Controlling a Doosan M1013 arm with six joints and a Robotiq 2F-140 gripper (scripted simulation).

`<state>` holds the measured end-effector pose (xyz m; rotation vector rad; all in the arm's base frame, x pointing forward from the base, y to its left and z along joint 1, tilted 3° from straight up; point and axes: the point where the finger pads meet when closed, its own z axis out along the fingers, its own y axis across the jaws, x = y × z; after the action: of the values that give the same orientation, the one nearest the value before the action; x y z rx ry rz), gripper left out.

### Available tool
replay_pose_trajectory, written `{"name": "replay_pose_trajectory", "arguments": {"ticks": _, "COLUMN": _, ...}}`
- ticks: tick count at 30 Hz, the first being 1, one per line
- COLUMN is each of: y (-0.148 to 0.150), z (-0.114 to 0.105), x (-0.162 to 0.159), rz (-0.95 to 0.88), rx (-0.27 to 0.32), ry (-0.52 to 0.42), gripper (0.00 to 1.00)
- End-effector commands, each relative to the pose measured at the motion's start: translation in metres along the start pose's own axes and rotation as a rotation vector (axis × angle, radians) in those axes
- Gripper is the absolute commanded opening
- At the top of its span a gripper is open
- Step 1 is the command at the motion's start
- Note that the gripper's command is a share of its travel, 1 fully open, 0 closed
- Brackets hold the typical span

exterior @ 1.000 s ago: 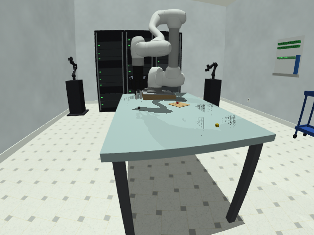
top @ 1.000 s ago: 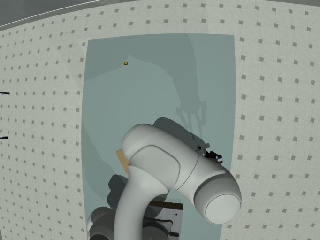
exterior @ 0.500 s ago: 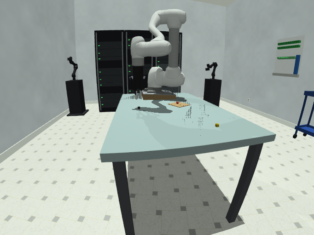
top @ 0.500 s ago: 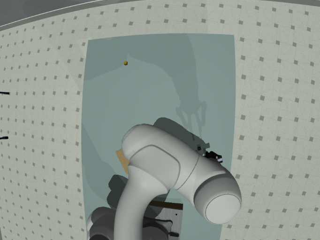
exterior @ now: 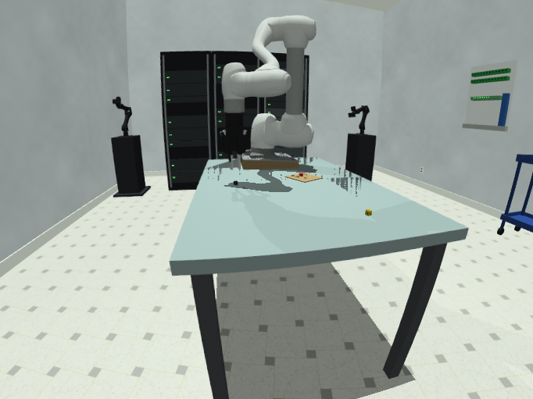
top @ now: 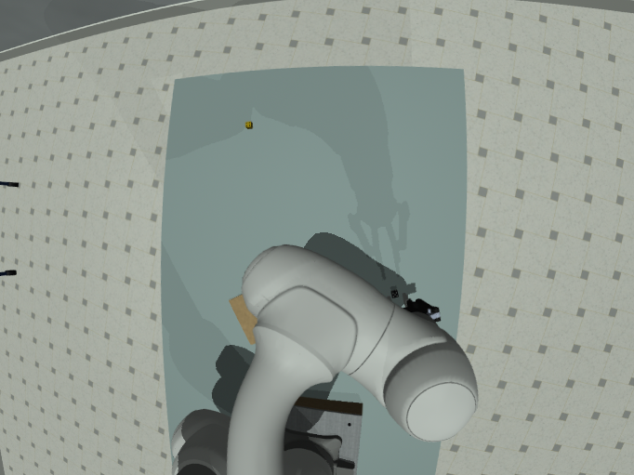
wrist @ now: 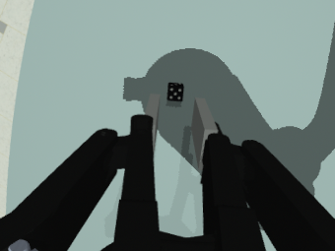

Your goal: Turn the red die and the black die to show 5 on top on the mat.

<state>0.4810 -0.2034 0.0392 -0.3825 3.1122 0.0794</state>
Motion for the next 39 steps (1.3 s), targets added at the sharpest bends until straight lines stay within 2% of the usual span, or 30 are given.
{"name": "replay_pose_trajectory", "arguments": {"ticks": 1, "y": 0.0, "z": 0.002, "x": 0.0, "rz": 0.0, "rx": 0.0, "ry": 0.0, "gripper": 0.27}}
{"name": "replay_pose_trajectory", "arguments": {"ticks": 28, "y": 0.0, "z": 0.038, "x": 0.0, "rz": 0.0, "rx": 0.0, "ry": 0.0, "gripper": 0.27}}
{"name": "replay_pose_trajectory", "arguments": {"ticks": 39, "y": 0.0, "z": 0.046, "x": 0.0, "rz": 0.0, "rx": 0.0, "ry": 0.0, "gripper": 0.27}}
